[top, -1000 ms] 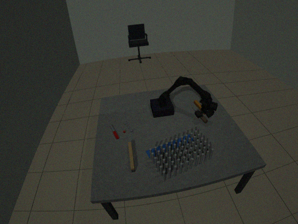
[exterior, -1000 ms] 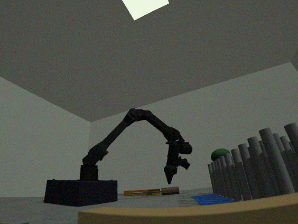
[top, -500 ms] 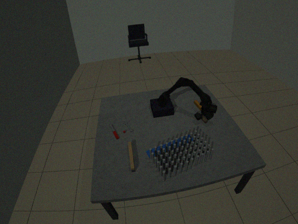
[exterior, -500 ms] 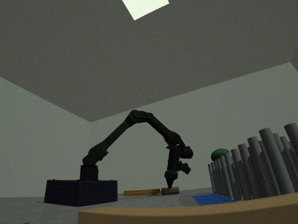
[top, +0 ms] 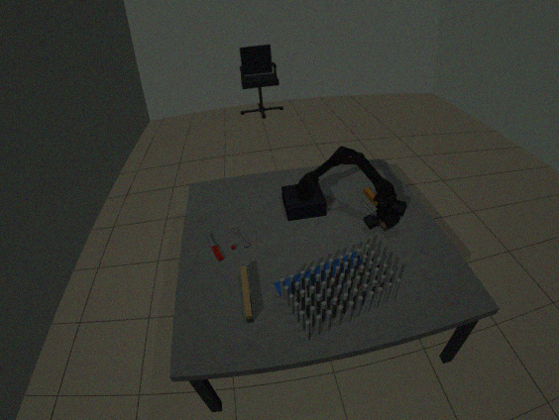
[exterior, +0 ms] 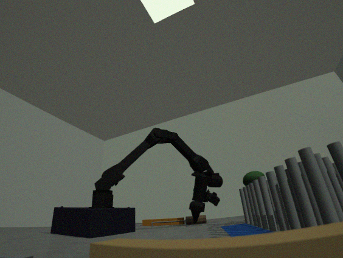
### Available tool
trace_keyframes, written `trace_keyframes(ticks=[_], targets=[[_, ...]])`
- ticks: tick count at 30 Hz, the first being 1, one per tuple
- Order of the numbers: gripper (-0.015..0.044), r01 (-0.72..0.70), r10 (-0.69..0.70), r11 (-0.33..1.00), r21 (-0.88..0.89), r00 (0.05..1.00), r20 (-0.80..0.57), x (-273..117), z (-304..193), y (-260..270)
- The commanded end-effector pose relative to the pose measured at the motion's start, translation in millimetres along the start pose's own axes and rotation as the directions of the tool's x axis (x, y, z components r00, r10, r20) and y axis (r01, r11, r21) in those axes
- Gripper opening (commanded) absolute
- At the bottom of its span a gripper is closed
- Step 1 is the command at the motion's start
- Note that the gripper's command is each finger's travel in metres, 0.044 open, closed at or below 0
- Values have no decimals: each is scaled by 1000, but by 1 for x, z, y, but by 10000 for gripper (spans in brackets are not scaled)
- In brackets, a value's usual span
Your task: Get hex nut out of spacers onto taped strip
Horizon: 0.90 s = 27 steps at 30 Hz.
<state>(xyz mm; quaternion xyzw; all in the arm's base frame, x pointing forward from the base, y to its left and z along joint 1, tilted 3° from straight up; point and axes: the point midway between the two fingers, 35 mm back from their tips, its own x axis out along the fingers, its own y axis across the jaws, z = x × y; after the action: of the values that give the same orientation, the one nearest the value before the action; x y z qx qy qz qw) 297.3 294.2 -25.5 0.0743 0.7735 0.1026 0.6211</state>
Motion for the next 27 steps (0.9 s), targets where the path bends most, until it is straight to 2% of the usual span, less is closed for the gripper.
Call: trace_keyframes(ticks=[1, 8, 14, 27], targets=[[195, -2, 2, 1000, -2, 1000, 0, 1, 0, 0], [148, -2, 2, 1000, -2, 1000, 0, 1, 0, 0], [0, -2, 2, 1000, -2, 1000, 1, -26, -2, 12], [0, -3, 3, 1000, -3, 1000, 2, -107, -22, 37]])
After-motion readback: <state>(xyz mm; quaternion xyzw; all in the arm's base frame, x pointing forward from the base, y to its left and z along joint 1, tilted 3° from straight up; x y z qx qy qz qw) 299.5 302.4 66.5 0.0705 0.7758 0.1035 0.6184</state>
